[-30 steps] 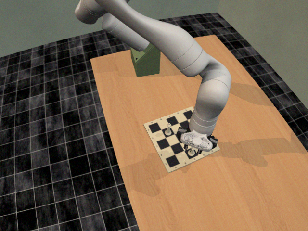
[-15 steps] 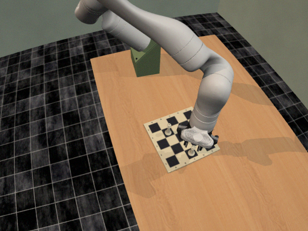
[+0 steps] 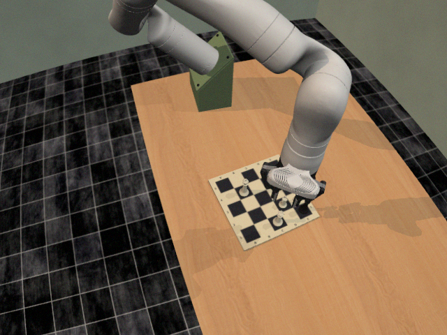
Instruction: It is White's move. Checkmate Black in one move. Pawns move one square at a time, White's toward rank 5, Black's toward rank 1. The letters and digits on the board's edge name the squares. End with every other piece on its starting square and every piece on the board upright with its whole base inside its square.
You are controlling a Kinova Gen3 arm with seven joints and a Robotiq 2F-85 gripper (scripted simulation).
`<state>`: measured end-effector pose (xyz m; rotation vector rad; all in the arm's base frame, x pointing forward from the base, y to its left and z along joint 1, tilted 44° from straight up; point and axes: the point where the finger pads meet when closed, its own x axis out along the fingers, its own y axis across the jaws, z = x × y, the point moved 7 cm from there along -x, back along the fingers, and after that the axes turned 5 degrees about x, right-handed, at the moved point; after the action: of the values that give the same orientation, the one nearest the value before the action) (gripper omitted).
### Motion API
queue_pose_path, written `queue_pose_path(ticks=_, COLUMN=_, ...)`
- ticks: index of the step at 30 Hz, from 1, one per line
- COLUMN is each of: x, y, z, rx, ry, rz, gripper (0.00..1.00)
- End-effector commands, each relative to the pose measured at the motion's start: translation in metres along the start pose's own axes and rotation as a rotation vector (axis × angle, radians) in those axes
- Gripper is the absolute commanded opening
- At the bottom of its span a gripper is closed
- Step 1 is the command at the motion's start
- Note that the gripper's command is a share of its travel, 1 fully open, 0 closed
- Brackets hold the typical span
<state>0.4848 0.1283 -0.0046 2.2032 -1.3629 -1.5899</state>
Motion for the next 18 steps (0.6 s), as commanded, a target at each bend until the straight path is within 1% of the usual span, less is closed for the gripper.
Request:
queue_pose_path(ticks=1, x=-0.0097, y=-0.0019, z=-0.0010, rx=0.001, ry=0.004, rz=-0.011, gripper=0.41)
queue_pose_path(ticks=5, x=-0.0113, y=-0.0018, z=-0.0010, rx=0.001, ry=0.004, rz=-0.011, gripper=0.41)
queue_pose_path(ticks=6, x=-0.0113, y=-0.0018, z=-0.0010, rx=0.001, ry=0.004, rz=-0.011, gripper=1.00)
queue_pose_path(ticks=18, x=-0.0113, y=-0.0018, z=-0.0010, rx=0.001, ry=0.004, rz=-0.011, gripper=1.00)
